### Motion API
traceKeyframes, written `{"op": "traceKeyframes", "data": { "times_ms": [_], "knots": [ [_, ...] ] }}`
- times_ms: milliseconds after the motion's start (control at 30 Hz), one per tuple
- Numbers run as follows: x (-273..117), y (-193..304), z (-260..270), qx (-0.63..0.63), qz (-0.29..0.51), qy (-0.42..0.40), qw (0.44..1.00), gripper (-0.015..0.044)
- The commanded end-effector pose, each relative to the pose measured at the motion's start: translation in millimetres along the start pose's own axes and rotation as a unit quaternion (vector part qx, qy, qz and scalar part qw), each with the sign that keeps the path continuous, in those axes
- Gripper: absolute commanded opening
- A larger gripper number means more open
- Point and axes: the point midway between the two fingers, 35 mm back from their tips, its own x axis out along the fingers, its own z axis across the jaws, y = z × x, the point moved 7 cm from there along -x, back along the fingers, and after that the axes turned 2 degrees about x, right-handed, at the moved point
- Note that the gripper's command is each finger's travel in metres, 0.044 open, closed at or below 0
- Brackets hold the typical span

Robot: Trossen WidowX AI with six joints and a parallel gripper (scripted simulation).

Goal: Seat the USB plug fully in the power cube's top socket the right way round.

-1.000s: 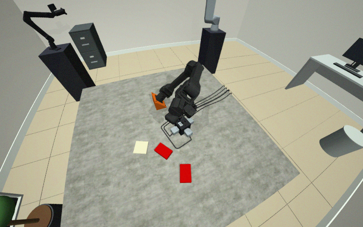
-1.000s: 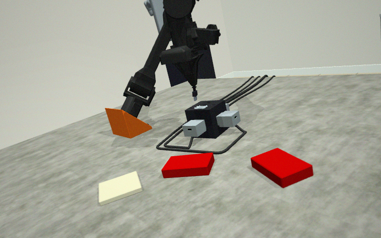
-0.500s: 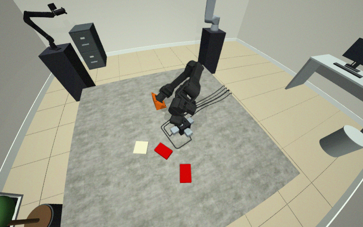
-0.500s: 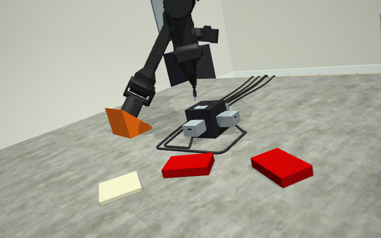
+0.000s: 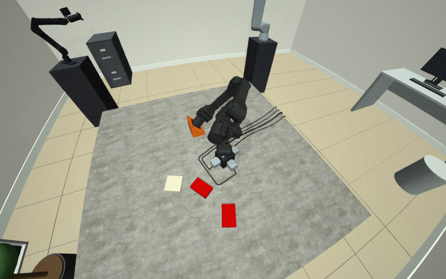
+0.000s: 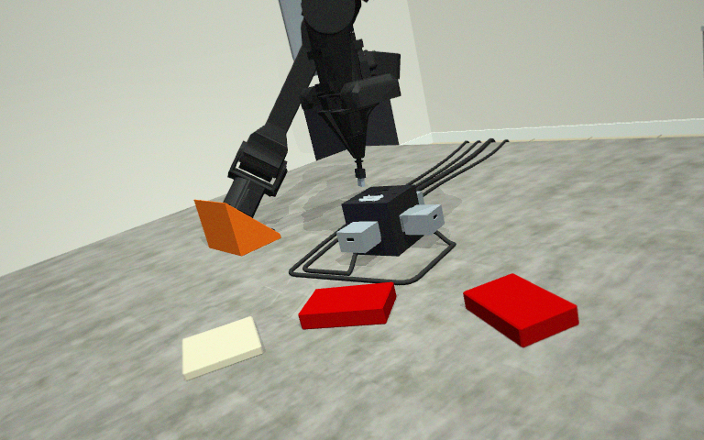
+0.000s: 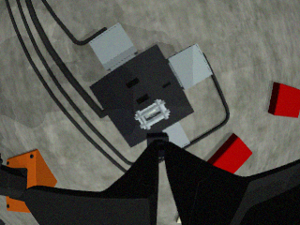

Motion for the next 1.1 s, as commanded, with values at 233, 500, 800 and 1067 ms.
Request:
{"op": "traceKeyframes", "data": {
  "times_ms": [233, 500, 800, 1067],
  "knots": [
    [0.1, 0.1, 0.0, -0.138, 0.0, 0.0, 0.99, 0.0],
    [0.1, 0.1, 0.0, -0.222, 0.0, 0.0, 0.975, 0.0],
    [0.1, 0.1, 0.0, -0.222, 0.0, 0.0, 0.975, 0.0],
    [0.5, -0.5, 0.2, -0.22, -0.001, 0.0, 0.976, 0.0]
  ]
}}
